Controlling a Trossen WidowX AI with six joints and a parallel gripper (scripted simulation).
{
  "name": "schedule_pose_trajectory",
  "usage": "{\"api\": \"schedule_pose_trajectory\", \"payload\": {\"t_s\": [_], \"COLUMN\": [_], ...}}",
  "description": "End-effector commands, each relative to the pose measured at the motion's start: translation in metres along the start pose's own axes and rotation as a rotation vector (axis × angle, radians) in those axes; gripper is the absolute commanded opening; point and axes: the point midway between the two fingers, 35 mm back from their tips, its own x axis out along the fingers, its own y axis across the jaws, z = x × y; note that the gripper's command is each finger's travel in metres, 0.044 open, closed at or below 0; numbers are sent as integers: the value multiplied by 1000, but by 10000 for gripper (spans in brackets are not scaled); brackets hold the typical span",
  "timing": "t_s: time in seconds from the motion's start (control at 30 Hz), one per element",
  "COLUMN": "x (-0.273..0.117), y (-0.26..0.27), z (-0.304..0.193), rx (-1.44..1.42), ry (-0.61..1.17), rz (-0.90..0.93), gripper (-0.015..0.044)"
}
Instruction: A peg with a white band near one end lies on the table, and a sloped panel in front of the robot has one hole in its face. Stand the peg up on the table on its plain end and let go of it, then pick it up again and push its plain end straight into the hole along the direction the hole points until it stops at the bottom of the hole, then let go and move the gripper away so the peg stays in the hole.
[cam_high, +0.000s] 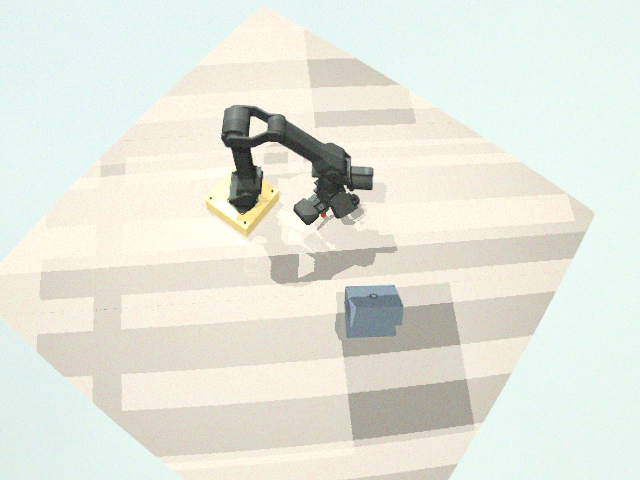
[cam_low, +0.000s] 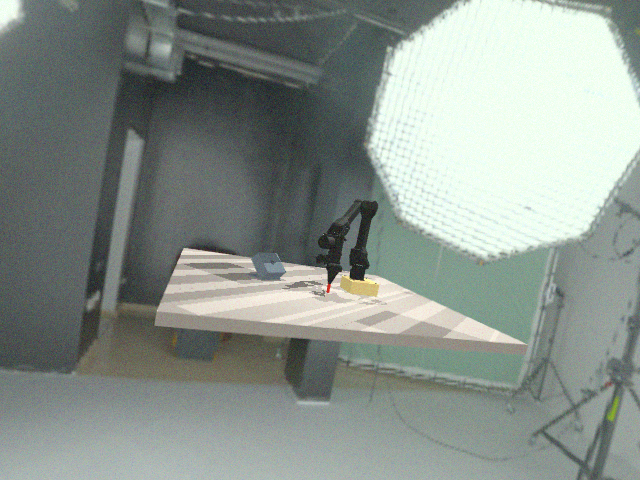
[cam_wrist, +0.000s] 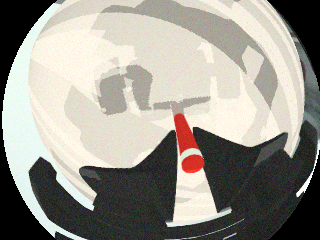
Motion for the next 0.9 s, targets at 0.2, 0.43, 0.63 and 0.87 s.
{"api": "schedule_pose_trajectory", "payload": {"t_s": [0.2, 0.43, 0.63, 0.87], "x": [-1, -22, -47, -75], "y": [0, 2, 2, 1], "z": [0, 2, 3, 2], "rx": [0, -1, -2, -3], "ry": [0, 1, 3, 5], "rz": [1, 1, 2, 2], "gripper": [0, 0, 0, 0]}}
